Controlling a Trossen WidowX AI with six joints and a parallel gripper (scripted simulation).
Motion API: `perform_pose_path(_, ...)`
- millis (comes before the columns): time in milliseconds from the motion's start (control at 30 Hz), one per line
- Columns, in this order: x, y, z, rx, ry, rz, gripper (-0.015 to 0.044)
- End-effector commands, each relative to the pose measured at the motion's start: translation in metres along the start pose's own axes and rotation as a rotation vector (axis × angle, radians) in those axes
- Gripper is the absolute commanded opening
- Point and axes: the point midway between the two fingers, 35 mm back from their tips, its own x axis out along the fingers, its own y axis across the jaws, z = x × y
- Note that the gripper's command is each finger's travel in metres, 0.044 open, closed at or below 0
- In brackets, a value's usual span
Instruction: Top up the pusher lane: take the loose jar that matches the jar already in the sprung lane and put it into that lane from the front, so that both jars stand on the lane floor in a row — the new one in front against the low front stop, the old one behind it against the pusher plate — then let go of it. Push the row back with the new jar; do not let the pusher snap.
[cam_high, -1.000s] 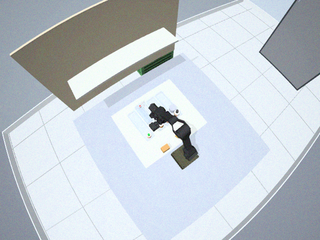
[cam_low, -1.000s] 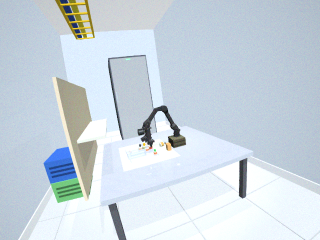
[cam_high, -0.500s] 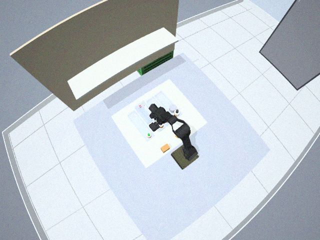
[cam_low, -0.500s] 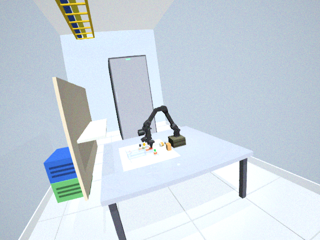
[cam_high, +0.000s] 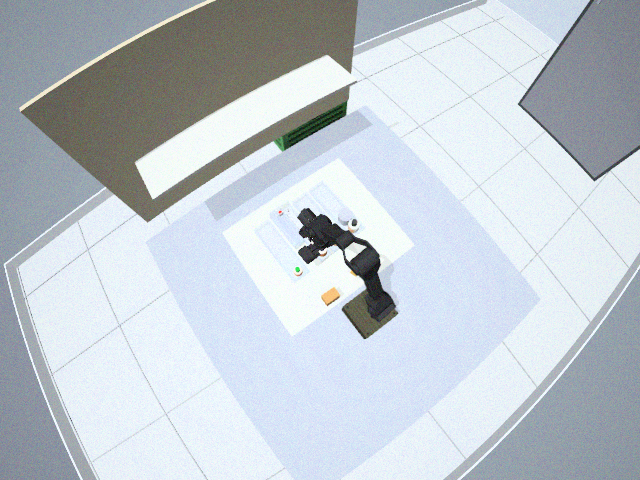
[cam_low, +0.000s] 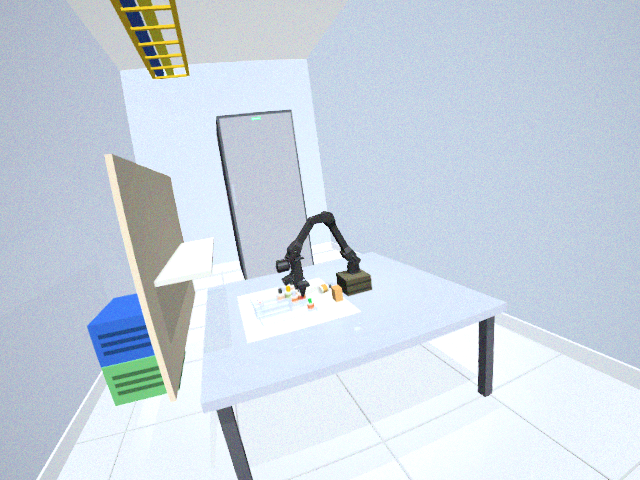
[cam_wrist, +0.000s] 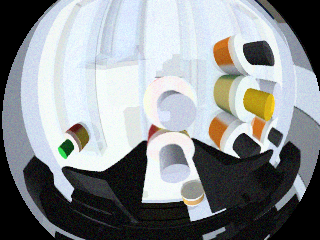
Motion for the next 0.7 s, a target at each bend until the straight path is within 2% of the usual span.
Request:
perform_pose_path(0, 0.0017, 0.0010, 0.0052, 0.002, -0.023, 0.005, 0.0000)
perform_pose_path(667, 0.0057, 0.0010, 0.0029, 0.002, -0.022, 0.005, 0.0000)
